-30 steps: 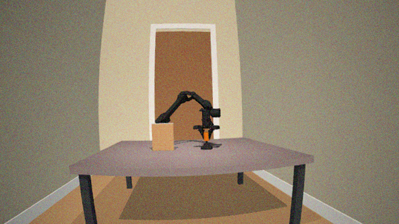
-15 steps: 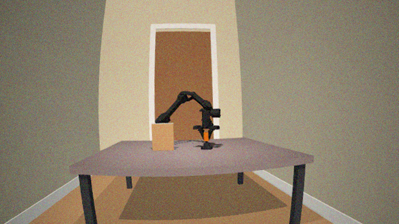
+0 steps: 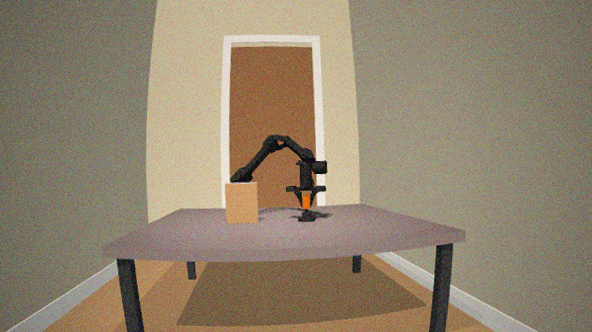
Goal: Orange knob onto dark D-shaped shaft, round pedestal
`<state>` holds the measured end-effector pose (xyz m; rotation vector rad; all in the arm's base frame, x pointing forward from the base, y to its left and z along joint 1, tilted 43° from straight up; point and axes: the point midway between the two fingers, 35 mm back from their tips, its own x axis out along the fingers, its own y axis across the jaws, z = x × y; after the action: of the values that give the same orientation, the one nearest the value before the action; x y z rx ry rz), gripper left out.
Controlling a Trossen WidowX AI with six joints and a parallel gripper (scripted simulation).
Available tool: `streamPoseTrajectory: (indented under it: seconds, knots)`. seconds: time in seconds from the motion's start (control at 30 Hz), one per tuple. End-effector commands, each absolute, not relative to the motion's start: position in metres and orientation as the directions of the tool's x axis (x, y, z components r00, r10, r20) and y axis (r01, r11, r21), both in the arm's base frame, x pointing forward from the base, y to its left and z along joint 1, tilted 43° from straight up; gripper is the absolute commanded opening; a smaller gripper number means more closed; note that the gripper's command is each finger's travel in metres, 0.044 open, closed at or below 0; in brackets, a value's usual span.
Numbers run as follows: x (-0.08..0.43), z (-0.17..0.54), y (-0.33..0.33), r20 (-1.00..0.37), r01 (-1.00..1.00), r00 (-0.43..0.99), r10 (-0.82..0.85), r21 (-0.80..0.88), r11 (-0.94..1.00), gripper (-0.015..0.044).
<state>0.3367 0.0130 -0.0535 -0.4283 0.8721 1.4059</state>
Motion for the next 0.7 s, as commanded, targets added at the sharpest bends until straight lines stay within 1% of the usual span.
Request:
streamPoseTrajectory:
  seconds: [0.0,0.67]
  knots:
    - [0.3369,-0.0545,0.0137,-0.741,-0.963,-0.064,0.668,0.221,0.152,0.0000]
    - [0.3380,-0.0510,0.0116,-0.741,-0.970,-0.064,0.668,0.204,0.133,0.0000]
